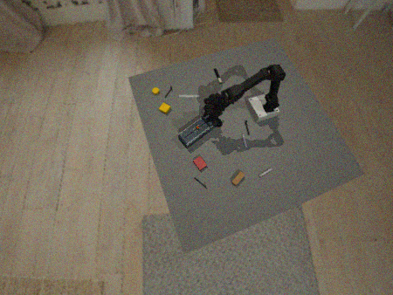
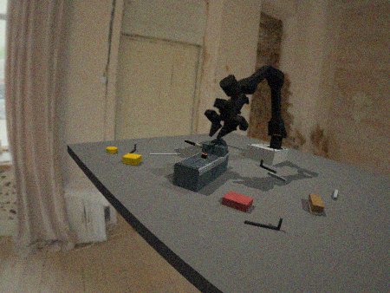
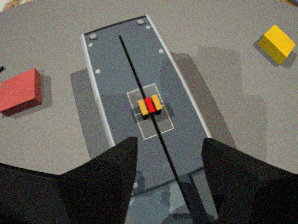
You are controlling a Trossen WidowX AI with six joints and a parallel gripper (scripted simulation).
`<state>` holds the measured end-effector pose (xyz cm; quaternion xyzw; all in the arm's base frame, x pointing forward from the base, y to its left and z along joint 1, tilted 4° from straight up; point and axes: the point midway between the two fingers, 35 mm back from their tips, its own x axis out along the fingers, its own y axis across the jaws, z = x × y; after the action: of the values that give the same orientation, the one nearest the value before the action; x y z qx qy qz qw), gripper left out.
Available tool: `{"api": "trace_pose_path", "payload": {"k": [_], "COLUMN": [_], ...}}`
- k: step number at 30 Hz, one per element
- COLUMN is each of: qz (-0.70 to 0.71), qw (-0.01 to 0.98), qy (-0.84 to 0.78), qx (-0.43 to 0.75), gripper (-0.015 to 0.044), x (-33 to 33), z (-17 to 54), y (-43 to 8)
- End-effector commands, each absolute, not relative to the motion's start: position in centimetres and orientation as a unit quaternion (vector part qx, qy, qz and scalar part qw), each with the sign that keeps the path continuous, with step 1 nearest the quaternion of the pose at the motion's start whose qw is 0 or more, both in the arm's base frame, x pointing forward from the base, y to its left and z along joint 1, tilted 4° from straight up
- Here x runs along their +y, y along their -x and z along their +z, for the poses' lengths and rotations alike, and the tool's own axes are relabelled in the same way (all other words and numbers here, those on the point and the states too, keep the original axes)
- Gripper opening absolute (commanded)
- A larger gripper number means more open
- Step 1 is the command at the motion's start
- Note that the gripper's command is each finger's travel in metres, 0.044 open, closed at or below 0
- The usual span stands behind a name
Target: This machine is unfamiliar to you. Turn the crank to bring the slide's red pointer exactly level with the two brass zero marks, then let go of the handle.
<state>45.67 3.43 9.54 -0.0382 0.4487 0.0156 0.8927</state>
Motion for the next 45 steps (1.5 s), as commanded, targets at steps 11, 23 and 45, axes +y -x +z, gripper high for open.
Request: {"api": "trace_pose_path", "payload": {"k": [11, 23, 45], "qz": [0.015, 0.015, 0.015], "qw": [0.893, 0.893, 0.893], "qy": [0.039, 0.039, 0.038], "qx": [0.449, 0.449, 0.449], "gripper": [0.0387, 0.0073, 0.0052], "x": [3.41, 3.41, 3.42], "z": [9.54, 9.54, 9.54], "y": [-45.67, -45.67, -45.67]}}
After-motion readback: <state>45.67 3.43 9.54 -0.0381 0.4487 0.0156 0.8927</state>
